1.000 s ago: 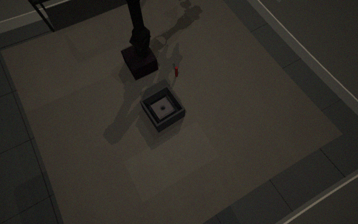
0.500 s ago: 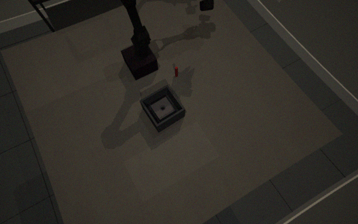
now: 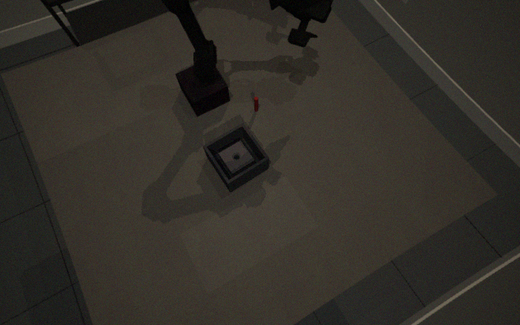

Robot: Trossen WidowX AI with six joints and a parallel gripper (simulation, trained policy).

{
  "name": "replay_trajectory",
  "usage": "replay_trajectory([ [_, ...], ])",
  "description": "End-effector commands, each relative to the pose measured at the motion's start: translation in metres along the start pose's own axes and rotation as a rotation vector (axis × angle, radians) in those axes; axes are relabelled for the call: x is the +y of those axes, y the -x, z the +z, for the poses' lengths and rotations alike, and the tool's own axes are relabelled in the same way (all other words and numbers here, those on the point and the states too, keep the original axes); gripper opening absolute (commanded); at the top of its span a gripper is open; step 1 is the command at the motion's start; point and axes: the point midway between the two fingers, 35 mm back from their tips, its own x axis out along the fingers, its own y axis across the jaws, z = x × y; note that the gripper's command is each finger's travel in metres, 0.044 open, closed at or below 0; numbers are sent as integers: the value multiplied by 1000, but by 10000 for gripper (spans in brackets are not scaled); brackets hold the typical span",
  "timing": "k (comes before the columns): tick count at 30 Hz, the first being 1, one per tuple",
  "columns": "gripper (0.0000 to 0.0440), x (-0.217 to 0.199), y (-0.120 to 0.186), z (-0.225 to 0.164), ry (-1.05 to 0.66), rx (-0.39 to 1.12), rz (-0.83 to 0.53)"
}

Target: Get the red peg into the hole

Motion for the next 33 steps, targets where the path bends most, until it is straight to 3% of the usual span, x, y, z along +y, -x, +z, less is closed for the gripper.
replay_trajectory([
  [1, 406, -21, 9, 12, -66, -31, -62],
  [14, 409, -126, 32, 15, -367, -47, -396],
  [33, 417, -233, 41, -65, -789, 93, -852],
])
